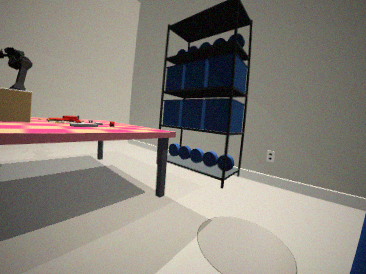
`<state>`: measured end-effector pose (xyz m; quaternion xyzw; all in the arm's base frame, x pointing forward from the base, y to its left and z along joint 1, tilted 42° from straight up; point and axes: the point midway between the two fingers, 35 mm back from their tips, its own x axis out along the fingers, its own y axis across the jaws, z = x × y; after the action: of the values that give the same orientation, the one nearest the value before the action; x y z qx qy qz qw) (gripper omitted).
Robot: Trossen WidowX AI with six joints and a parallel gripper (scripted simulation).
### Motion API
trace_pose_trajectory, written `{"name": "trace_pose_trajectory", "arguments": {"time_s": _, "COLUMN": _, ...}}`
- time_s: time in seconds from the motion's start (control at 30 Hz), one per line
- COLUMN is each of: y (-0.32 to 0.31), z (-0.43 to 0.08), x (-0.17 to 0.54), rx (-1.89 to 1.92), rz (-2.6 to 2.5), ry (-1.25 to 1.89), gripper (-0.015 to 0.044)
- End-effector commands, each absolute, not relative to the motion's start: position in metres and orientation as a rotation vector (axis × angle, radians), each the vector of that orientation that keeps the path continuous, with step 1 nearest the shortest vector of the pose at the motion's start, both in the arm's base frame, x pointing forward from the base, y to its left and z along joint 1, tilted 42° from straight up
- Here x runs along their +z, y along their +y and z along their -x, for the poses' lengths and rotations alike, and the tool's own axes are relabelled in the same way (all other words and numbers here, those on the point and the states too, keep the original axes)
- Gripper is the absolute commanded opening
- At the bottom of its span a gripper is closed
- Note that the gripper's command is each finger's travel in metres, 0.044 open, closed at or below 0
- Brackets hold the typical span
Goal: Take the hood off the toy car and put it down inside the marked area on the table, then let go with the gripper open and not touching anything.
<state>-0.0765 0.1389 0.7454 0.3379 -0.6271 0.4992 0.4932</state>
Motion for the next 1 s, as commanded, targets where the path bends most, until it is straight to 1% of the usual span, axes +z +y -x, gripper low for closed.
{"name": "trace_pose_trajectory", "arguments": {"time_s": 0.0, "y": 0.171, "z": 0.075, "x": 0.736, "rx": 1.236, "rz": -0.713, "ry": -1.5, "gripper": 0.044}}
{"name": "trace_pose_trajectory", "arguments": {"time_s": 0.23, "y": 0.226, "z": 0.058, "x": 0.716, "rx": 1.262, "rz": -0.504, "ry": -1.439, "gripper": 0.044}}
{"name": "trace_pose_trajectory", "arguments": {"time_s": 0.47, "y": 0.282, "z": 0.027, "x": 0.686, "rx": 1.294, "rz": -0.293, "ry": -1.327, "gripper": 0.044}}
{"name": "trace_pose_trajectory", "arguments": {"time_s": 0.77, "y": 0.319, "z": -0.013, "x": 0.658, "rx": 1.296, "rz": -0.122, "ry": -1.212, "gripper": 0.044}}
{"name": "trace_pose_trajectory", "arguments": {"time_s": 0.97, "y": 0.349, "z": -0.054, "x": 0.627, "rx": 1.301, "rz": 0.008, "ry": -1.086, "gripper": 0.044}}
